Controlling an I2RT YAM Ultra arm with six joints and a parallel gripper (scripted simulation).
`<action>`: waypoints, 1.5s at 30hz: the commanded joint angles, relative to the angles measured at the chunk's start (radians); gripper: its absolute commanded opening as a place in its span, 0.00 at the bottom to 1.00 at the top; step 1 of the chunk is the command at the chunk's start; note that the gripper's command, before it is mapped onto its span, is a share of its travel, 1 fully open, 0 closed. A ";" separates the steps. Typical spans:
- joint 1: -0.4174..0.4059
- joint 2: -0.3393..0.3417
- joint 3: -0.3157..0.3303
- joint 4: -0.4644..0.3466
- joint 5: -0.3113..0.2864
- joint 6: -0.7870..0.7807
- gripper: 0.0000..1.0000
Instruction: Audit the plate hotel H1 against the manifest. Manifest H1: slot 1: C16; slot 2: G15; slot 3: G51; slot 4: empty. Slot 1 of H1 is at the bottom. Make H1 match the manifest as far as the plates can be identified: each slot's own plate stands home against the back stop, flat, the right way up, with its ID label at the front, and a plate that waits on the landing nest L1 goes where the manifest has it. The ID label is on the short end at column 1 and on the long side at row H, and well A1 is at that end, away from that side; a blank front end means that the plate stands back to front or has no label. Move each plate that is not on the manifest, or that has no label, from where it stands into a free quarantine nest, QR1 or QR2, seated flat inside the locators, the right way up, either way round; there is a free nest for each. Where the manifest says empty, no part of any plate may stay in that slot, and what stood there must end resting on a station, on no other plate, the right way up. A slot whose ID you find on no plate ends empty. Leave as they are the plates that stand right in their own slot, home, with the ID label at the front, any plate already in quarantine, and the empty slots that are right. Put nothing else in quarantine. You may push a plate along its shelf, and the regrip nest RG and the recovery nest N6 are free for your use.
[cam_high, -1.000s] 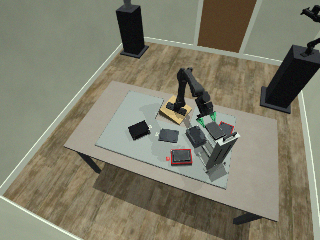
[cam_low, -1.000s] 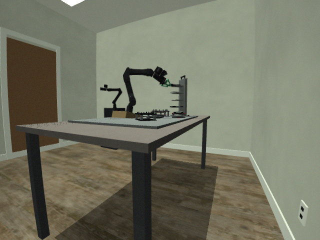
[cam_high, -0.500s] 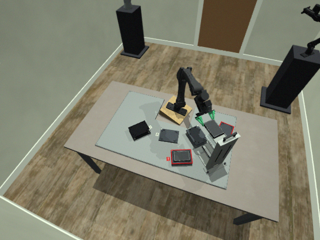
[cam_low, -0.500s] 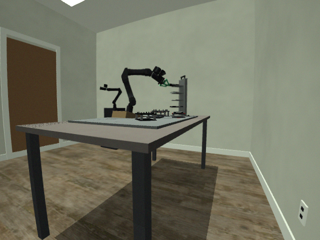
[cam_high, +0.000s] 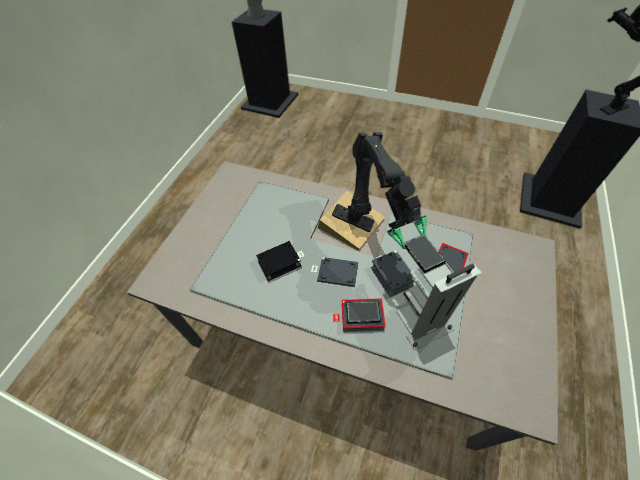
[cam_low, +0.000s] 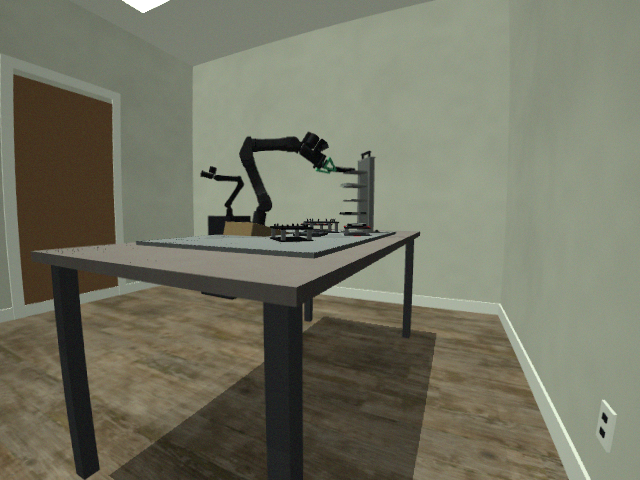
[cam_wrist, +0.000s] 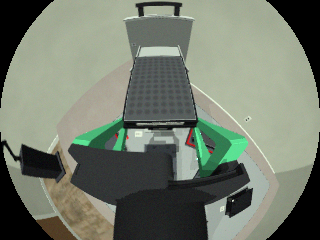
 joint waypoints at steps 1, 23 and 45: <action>-0.018 -0.044 -0.015 0.020 -0.012 -0.008 0.86; -0.057 -0.137 -0.055 -0.050 -0.049 -0.021 0.86; -0.109 -0.219 -0.090 -0.078 -0.098 -0.040 0.86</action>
